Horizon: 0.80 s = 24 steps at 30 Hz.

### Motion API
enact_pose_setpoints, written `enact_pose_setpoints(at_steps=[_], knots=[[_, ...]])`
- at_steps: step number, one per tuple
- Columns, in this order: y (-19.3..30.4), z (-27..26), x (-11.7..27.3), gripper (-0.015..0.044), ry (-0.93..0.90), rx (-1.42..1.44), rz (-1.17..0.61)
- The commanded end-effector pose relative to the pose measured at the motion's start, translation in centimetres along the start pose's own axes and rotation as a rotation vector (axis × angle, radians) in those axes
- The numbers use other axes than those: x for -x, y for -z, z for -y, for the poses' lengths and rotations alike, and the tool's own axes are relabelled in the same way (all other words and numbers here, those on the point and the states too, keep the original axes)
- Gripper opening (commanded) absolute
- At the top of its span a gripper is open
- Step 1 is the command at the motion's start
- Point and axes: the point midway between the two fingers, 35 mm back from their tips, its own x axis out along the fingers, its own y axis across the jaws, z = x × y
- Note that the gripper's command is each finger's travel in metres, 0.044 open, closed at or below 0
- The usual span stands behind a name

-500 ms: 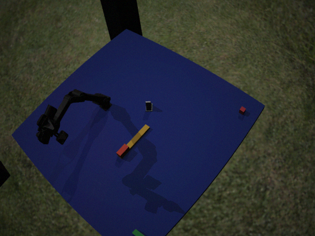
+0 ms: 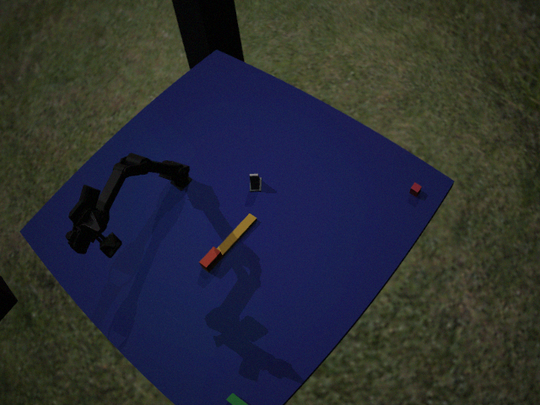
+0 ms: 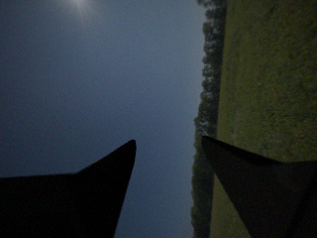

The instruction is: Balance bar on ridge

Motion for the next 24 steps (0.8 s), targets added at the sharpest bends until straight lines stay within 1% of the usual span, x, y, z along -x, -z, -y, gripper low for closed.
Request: enact_pose_setpoints(at_steps=[1,13,24], knots=[[0.0,0.4,-1.3,0.0315,-0.011,0.057,0.019],[-0.2,2.7,-4.4,0.0315,0.005,0.200,0.076],[-0.3,5.5,-6.8,0.0315,0.062,0.339,0.133]])
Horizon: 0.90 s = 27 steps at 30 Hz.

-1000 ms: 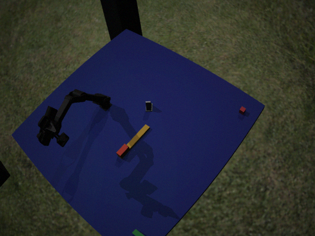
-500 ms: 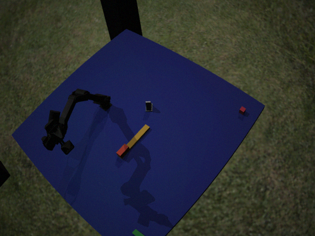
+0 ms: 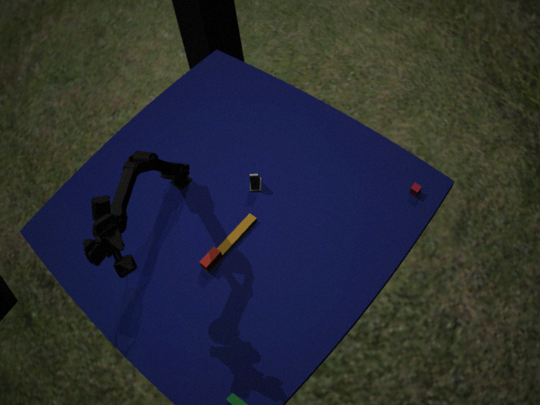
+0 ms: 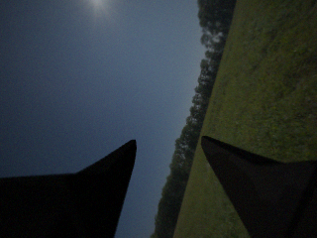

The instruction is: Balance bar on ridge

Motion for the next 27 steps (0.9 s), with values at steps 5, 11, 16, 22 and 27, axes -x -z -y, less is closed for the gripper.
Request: enact_pose_setpoints(at_steps=[5,11,16,22,27], knots=[[1.1,2.0,-1.8,0.0315,0.060,0.122,0.033],[2.1,3.8,-2.9,0.0315,0.116,0.208,0.042],[3.0,5.3,-3.7,0.0315,0.171,0.283,0.041],[4.3,7.2,-4.5,0.0315,0.243,0.377,0.026],[5.5,8.9,-5.0,0.0315,0.306,0.459,0.002]])
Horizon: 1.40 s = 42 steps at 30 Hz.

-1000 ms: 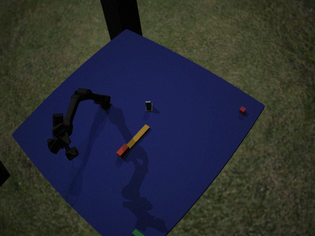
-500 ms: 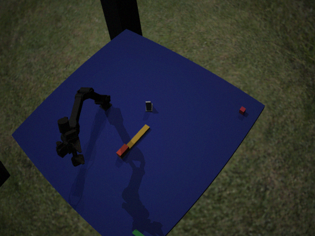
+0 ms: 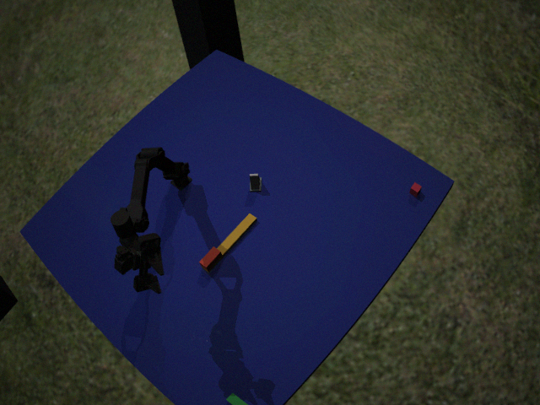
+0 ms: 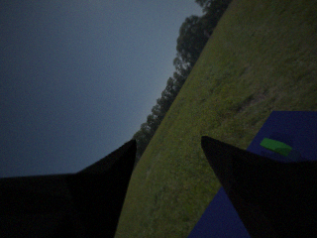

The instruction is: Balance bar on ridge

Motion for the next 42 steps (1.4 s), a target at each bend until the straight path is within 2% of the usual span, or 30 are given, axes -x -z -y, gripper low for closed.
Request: enact_pose_setpoints(at_steps=[1,21,42], knots=[[1.6,0.5,-0.7,0.0315,0.051,0.085,-0.022],[9.9,3.7,-2.2,0.0315,0.251,0.471,-0.245],[19.6,6.0,-0.3,0.0315,0.323,0.929,-0.656]])
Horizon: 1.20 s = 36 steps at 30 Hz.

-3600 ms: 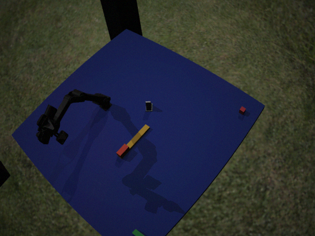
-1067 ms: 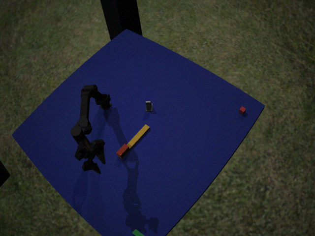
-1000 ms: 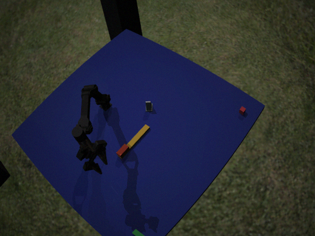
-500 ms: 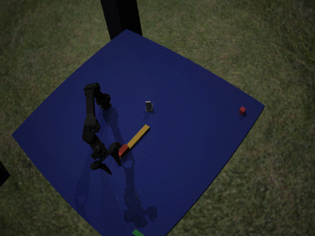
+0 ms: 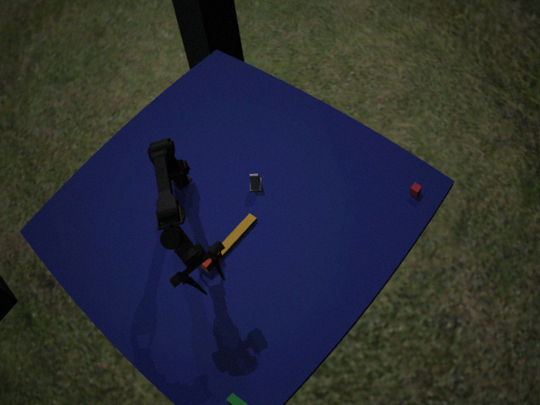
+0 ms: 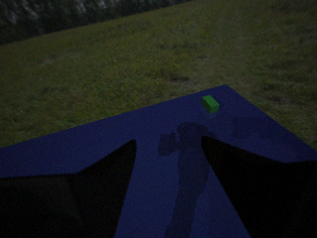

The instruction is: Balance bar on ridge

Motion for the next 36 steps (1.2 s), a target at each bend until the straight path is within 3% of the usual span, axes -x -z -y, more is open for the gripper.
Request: enact_pose_setpoints(at_steps=[1,19,36], knots=[[1.7,-1.4,-0.1,0.0315,-0.006,0.126,-0.080],[8.8,-6.7,0.5,0.0315,-0.141,0.633,-0.398],[15.1,-11.0,3.7,0.0315,-0.427,1.142,-0.659]])
